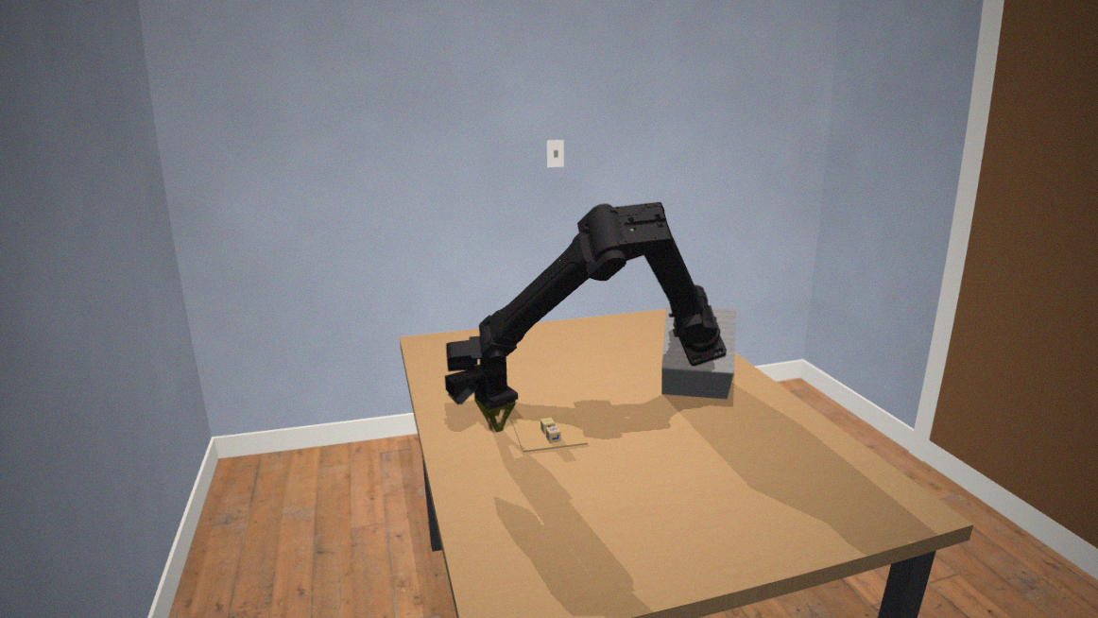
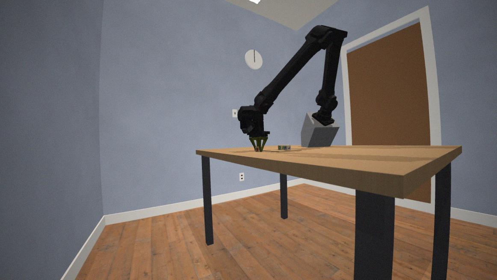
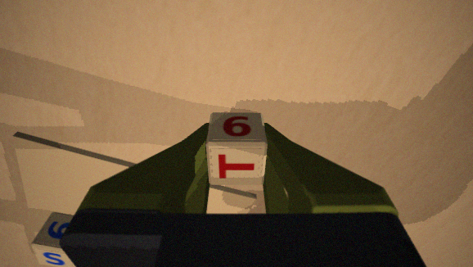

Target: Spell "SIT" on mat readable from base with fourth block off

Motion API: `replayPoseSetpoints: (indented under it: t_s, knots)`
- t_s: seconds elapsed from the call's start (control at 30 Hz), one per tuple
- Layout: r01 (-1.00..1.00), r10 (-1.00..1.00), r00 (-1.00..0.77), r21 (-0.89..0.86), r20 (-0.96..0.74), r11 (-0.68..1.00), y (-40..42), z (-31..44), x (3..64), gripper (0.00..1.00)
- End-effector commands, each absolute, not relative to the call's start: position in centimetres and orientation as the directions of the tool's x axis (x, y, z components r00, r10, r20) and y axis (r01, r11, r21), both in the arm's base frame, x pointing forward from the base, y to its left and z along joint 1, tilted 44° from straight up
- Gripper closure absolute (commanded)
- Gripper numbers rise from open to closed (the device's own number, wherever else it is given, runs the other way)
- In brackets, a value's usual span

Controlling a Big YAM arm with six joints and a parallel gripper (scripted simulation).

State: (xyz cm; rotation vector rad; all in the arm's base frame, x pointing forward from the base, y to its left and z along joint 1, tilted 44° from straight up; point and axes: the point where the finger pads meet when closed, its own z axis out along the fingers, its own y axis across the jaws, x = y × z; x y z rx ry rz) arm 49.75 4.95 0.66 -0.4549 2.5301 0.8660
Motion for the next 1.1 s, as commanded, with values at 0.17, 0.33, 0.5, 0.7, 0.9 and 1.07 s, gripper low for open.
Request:
replayPoseSetpoints:
  t_s: [0.17, 0.33, 0.5, 0.7, 0.9, 1.07]
  knots:
    - [-0.436, -0.153, -0.841, 0.482, -0.519, 0.76, 4.1, 2.0, 50.7, 0.8]
    - [-0.433, -0.15, -0.84, 0.478, -0.522, 0.764, 3.3, 2.5, 50.6, 0.8]
    - [-0.438, -0.152, -0.836, 0.474, -0.528, 0.764, 2.7, 3.4, 50.6, 0.8]
    - [-0.444, -0.154, -0.829, 0.465, -0.538, 0.766, 0.0, 6.8, 49.8, 0.8]
    - [-0.445, -0.156, -0.827, 0.461, -0.539, 0.768, -2.5, 9.6, 48.6, 0.8]
    - [-0.445, -0.173, -0.846, 0.49, -0.504, 0.749, -1.6, 8.3, 47.7, 0.8]
